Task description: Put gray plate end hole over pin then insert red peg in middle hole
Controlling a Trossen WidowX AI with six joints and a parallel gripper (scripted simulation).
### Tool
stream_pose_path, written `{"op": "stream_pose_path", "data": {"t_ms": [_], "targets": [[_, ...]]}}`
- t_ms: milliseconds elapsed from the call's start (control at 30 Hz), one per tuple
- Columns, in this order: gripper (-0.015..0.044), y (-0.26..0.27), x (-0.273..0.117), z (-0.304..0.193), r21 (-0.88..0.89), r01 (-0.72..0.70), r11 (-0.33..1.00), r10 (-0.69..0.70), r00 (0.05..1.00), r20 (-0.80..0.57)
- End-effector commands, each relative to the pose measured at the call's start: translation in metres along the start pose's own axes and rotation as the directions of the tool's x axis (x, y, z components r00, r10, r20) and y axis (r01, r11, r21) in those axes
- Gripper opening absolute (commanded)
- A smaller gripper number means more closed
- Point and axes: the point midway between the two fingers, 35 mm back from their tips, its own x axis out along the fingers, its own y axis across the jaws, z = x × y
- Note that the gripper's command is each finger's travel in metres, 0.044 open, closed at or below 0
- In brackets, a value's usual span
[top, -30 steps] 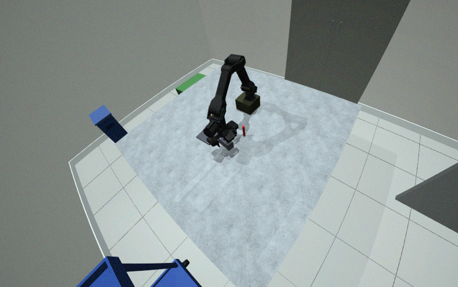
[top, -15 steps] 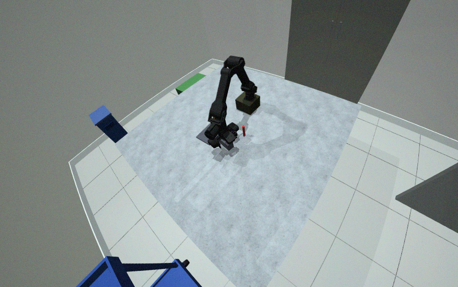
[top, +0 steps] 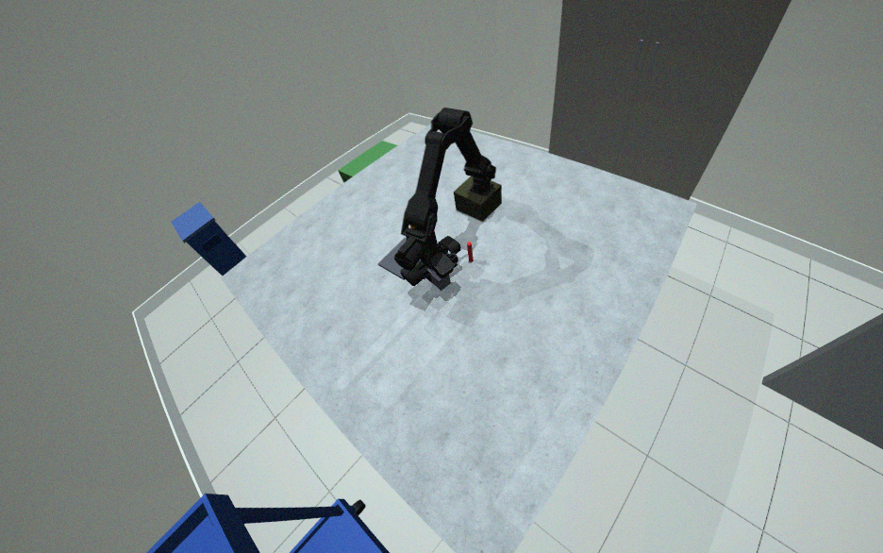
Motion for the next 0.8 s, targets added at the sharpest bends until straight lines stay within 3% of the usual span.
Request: {"op": "stream_pose_path", "data": {"t_ms": [0, 767], "targets": [[0.0006, 0.000, -0.001, -0.001, 0.004, 0.000, 1.000, 0.000, 1.000, -0.005], [0.0000, -0.006, -0.067, 0.003, 0.013, 0.002, 1.000, -0.002, 1.000, 0.000]]}}
